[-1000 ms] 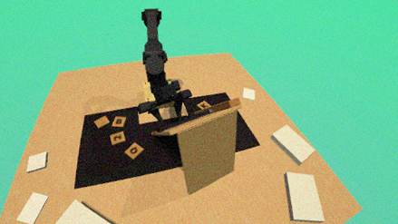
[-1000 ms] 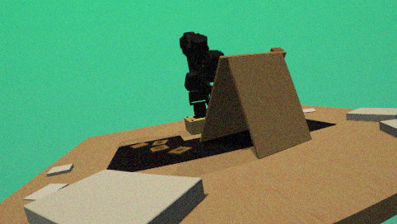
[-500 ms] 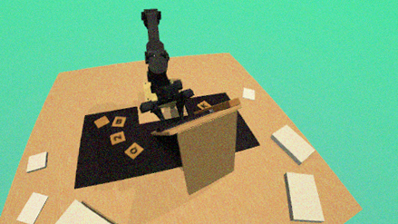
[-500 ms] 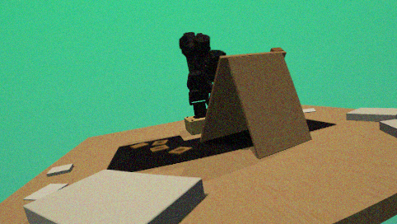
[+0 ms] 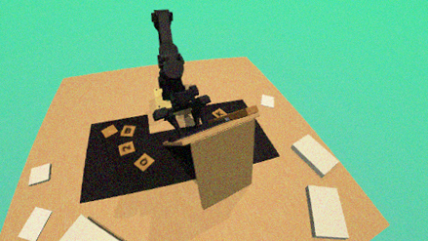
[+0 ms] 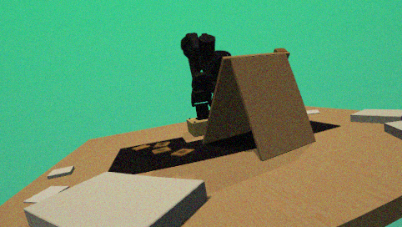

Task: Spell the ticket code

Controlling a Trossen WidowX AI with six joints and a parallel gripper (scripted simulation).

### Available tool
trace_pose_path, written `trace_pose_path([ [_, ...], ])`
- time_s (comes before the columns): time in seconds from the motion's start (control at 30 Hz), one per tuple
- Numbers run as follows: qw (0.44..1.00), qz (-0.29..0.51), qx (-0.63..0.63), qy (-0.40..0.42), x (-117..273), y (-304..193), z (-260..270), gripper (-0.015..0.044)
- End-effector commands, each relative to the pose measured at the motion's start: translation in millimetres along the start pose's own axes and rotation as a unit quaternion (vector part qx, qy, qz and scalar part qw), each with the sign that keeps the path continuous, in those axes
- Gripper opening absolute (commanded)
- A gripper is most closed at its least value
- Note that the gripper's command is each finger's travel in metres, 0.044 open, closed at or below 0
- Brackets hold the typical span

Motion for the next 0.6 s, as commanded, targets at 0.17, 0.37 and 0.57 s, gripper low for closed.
trace_pose_path([
  [0.17, 1.0, 0.0, -0.002, -0.001, 0.0, 0.8, 5.3, 0.0],
  [0.37, 1.0, -0.001, -0.002, -0.001, 0.0, 1.2, 8.4, 0.0],
  [0.57, 1.0, -0.001, -0.002, -0.001, 0.0, 1.6, 11.4, 0.0],
])
Point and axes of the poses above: the point midway between the two fingers, 35 mm back from their tips, its own x axis back along the fingers, its own z axis across the jaws, y = z × x, the point moved 6 cm from there along x, back along the fingers, and after that the axes turned 7 degrees about x, right-handed, at the moved point
